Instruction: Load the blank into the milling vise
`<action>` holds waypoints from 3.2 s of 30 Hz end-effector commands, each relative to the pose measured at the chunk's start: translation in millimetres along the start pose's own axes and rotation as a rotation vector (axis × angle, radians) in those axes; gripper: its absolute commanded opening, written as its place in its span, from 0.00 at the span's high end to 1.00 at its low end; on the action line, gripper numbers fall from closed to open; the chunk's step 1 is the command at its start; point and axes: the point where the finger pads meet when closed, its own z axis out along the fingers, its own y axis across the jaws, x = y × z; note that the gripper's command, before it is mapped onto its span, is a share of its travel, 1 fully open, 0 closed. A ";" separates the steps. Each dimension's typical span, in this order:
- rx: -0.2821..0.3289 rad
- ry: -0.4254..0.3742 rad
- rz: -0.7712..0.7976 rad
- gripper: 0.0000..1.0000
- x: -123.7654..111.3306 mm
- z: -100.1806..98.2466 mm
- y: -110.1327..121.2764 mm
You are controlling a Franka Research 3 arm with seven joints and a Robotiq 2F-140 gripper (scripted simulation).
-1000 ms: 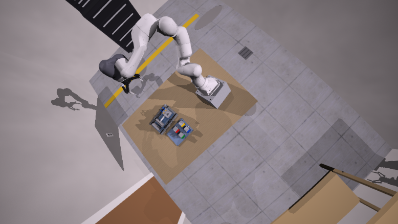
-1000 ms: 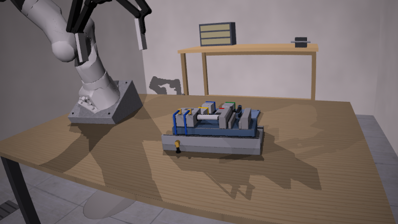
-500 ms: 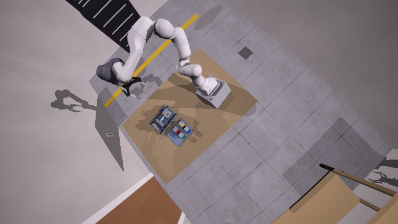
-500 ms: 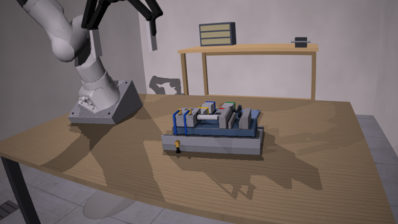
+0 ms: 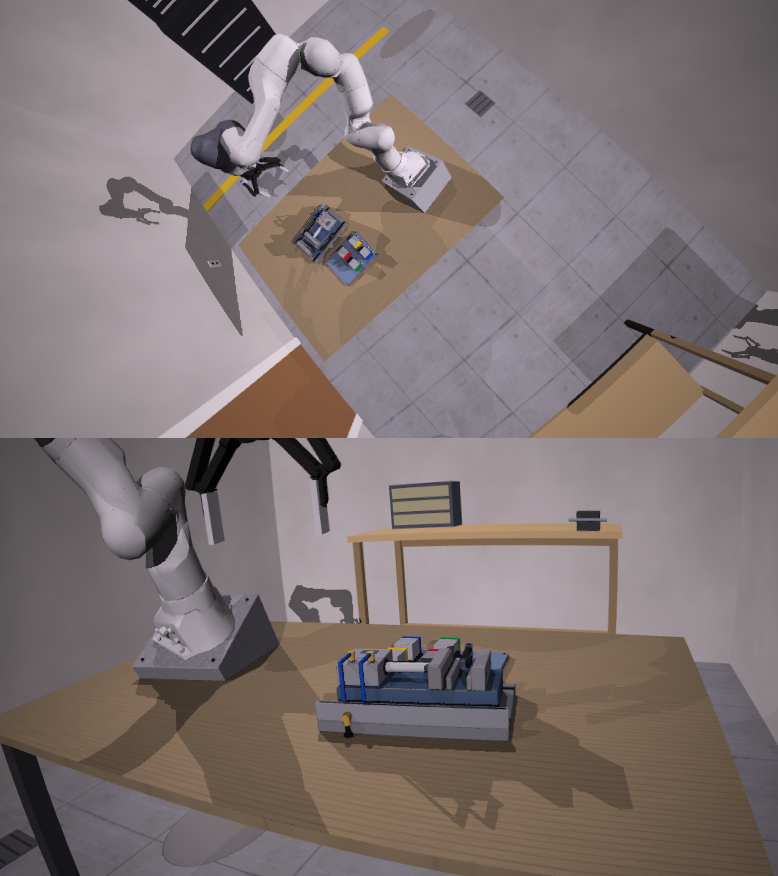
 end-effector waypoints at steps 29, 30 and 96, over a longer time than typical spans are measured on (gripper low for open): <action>-0.007 -0.073 0.131 0.00 82.6 7.1 16.6; -0.007 -0.073 0.131 0.00 82.6 7.1 16.6; -0.008 0.065 -0.033 0.00 208.1 18.8 40.9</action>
